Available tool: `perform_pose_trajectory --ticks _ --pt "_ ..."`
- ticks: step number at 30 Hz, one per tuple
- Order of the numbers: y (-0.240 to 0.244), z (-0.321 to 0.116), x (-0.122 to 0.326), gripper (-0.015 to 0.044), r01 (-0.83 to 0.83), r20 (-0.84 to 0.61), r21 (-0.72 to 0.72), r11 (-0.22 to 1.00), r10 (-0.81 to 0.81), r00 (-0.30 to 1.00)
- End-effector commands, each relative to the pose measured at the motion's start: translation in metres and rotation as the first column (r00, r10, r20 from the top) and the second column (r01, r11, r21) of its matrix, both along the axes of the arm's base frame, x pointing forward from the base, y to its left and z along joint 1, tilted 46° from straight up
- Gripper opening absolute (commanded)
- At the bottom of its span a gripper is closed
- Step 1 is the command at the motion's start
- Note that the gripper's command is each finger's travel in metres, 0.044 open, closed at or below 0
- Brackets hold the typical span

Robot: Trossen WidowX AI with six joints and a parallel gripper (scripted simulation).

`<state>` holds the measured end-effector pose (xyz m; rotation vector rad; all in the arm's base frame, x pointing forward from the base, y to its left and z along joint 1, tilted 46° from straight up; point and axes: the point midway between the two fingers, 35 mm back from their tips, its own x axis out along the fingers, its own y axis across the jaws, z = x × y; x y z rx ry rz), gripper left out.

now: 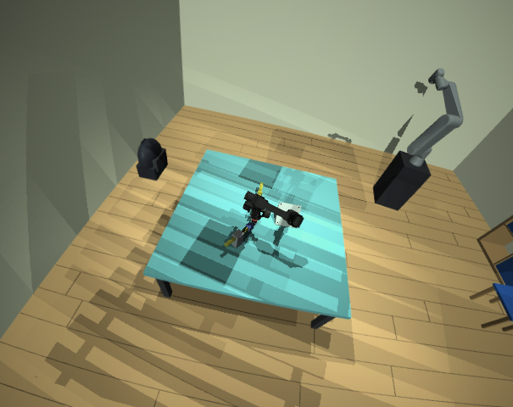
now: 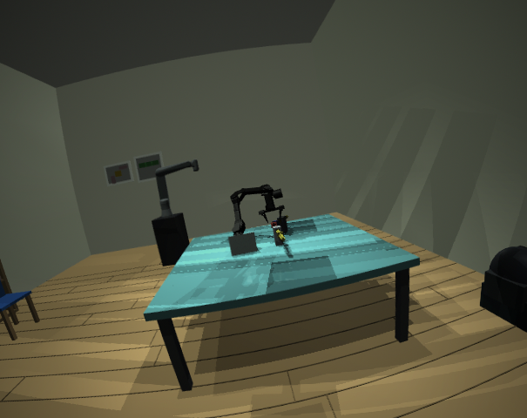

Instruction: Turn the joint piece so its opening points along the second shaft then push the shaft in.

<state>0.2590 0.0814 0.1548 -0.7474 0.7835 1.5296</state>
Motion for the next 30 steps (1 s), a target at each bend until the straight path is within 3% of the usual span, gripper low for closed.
perform_pose_trajectory --ticks 1,7,14,22,30 --pt "-0.029 0.030 0.008 0.0440 0.146 0.014 -0.013 0.989 -0.146 0.989" --pt "-0.066 0.065 0.008 0.0440 0.334 0.012 -0.024 0.942 -0.334 0.943" --pt "-0.070 0.069 0.007 0.0440 0.354 0.011 -0.025 0.935 -0.354 0.935" --pt "-0.097 0.001 0.013 0.0440 0.243 -0.141 0.015 0.970 -0.239 0.961" --pt "-0.097 -0.001 0.013 0.0440 0.273 -0.170 0.006 0.962 -0.268 0.948"
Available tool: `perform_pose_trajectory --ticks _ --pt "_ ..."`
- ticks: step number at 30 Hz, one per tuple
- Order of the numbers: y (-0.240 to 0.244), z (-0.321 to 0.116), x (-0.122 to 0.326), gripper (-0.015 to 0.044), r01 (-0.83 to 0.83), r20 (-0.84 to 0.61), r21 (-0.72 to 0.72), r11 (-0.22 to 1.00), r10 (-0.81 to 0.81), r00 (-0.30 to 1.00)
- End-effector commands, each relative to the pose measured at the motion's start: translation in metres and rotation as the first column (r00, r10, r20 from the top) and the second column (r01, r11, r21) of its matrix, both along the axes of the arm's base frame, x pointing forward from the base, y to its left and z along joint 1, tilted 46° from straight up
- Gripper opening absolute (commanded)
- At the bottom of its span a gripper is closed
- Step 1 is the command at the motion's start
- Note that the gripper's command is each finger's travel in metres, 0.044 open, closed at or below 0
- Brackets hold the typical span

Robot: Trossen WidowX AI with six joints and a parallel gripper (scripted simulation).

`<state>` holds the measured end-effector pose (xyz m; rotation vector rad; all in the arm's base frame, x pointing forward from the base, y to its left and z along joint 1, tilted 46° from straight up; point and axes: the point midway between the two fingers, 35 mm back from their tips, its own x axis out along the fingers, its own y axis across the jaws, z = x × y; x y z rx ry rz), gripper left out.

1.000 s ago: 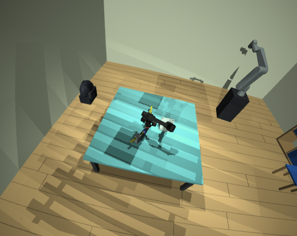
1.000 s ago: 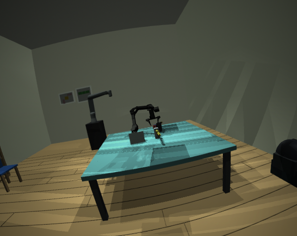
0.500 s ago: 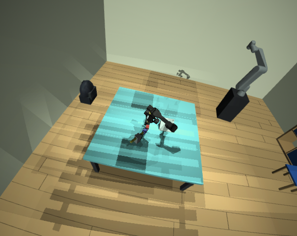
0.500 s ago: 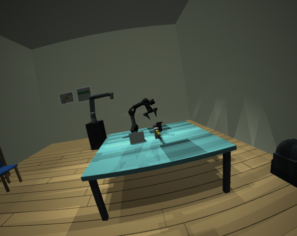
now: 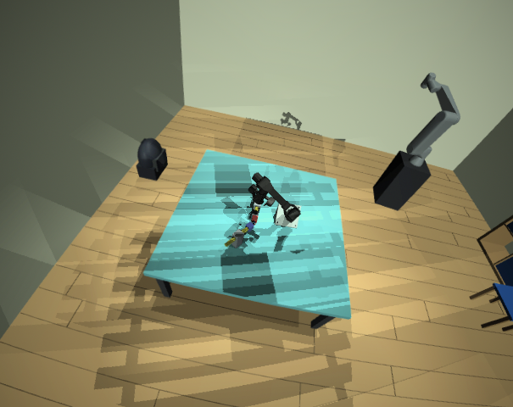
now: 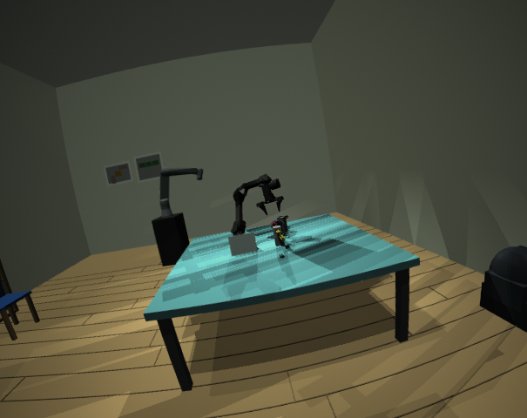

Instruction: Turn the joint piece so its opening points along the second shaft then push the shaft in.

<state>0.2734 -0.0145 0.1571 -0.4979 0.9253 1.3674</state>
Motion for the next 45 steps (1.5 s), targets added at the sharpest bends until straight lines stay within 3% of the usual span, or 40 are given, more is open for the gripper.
perform_pose_trajectory --ticks 1,21,45 --pt "-0.0012 -0.0034 -0.0013 0.0440 0.039 -0.044 0.000 0.999 -0.039 0.998" --pt "0.0029 -0.0069 -0.0014 0.0440 0.445 -0.365 -0.149 0.883 -0.468 0.805" --pt "0.0077 -0.0111 -0.0015 0.0440 0.709 -0.538 -0.468 0.527 -0.806 0.245"
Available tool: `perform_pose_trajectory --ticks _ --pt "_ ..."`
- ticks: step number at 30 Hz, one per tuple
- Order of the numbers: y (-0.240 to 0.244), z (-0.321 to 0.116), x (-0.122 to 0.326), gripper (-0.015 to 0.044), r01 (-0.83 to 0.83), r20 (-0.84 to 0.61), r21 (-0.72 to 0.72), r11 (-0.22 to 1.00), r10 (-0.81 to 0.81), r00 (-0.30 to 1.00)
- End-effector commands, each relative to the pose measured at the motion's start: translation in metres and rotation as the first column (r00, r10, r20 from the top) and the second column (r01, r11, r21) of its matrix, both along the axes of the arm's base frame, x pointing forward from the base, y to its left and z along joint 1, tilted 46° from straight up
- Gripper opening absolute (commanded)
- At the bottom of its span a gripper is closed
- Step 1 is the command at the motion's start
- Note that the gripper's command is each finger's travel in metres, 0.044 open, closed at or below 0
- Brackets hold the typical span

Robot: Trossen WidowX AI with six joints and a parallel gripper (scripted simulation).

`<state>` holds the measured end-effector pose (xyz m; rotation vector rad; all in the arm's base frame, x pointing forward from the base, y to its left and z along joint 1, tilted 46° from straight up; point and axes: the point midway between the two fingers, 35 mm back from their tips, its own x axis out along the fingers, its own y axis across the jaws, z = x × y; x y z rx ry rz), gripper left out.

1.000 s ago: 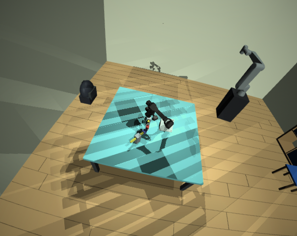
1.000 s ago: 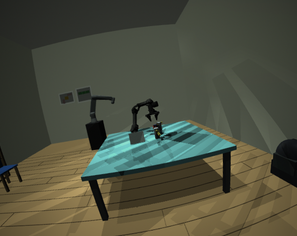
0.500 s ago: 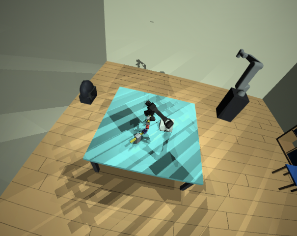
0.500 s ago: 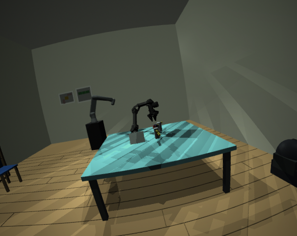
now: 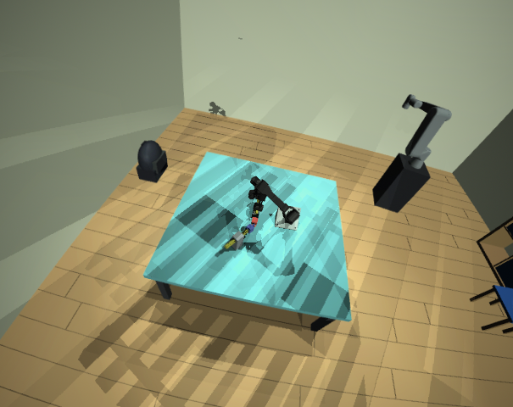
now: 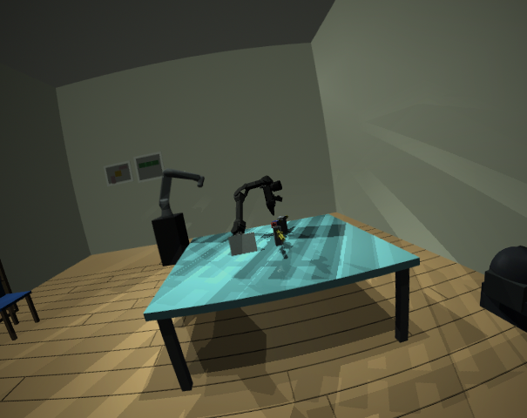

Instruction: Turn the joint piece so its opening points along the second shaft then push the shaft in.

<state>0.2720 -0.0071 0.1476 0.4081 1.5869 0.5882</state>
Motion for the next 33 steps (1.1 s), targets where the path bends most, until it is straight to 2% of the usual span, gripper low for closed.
perform_pose_trajectory --ticks 1,16,33 --pt "0.0005 -0.0018 -0.0001 0.0440 0.108 -0.084 -0.027 0.994 -0.110 0.990" --pt "0.0035 -0.0044 -0.0003 0.0440 0.414 -0.307 -0.156 0.897 -0.443 0.843" --pt "0.0069 -0.0073 -0.0005 0.0440 0.649 -0.454 -0.375 0.662 -0.741 0.494"
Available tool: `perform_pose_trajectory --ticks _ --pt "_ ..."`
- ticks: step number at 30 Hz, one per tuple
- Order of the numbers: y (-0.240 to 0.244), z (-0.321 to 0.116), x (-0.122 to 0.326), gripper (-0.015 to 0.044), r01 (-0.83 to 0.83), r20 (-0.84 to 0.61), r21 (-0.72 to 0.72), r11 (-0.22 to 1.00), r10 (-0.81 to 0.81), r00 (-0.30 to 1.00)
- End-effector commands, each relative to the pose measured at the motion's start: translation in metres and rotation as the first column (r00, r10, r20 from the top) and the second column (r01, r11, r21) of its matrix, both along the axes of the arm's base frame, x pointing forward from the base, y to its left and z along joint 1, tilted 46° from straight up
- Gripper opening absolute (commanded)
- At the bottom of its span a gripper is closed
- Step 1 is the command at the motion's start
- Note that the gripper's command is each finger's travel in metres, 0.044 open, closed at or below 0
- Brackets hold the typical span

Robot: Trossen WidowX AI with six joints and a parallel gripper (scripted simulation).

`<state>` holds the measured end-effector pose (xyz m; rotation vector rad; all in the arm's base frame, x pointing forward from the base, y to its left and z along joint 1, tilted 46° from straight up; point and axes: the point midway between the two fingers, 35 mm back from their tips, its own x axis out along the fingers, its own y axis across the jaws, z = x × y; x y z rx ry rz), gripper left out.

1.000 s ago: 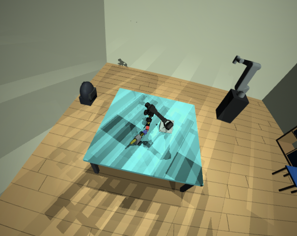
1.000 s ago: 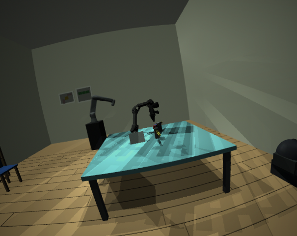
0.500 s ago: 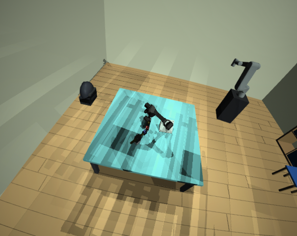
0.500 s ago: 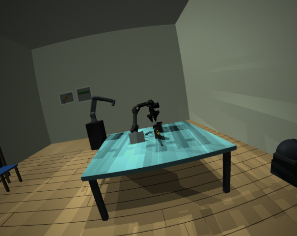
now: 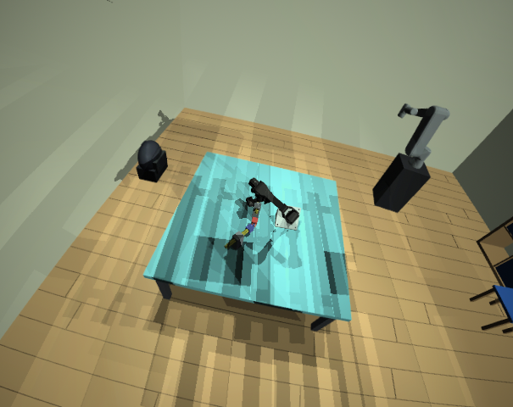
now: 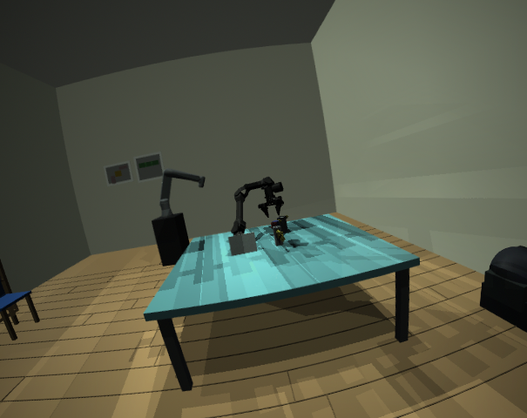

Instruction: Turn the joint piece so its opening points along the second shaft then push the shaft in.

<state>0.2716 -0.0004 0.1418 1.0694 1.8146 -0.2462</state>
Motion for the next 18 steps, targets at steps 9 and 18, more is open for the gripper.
perform_pose_trajectory --ticks 9,18 --pt "0.0021 -0.0031 -0.0003 0.0440 0.283 -0.200 -0.097 0.954 -0.297 0.934" --pt "0.0034 -0.0042 -0.0004 0.0440 0.410 -0.282 -0.165 0.897 -0.441 0.852"
